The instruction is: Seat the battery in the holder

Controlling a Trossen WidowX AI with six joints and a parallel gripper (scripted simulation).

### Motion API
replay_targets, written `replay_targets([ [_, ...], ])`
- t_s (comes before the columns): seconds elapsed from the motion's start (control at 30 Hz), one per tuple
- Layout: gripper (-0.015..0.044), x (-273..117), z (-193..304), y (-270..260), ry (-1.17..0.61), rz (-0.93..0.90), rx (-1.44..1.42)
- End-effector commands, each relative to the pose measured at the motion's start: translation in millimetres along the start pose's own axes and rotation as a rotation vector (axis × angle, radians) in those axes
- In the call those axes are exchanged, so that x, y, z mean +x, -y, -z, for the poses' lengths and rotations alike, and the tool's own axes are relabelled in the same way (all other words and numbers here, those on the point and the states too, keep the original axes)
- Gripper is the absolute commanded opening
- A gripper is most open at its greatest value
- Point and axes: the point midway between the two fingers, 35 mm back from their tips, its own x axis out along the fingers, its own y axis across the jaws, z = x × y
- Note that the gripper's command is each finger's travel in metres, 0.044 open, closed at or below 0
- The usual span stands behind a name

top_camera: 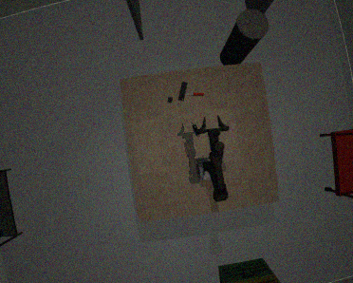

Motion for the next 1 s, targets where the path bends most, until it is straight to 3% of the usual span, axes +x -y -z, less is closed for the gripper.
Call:
replay_targets([
  [0.0,0.0374,2,2,1,-0.013,0.002,0.011],
  [0.23,0.019,41,91,24,-0.485,0.175,0.438],
  [0.47,0.0006,37,184,53,-0.911,0.585,0.854],
  [0.73,0.0,2,250,70,-1.204,1.184,1.174],
  [0.97,0.0,1,251,70,-1.209,1.199,1.179],
])
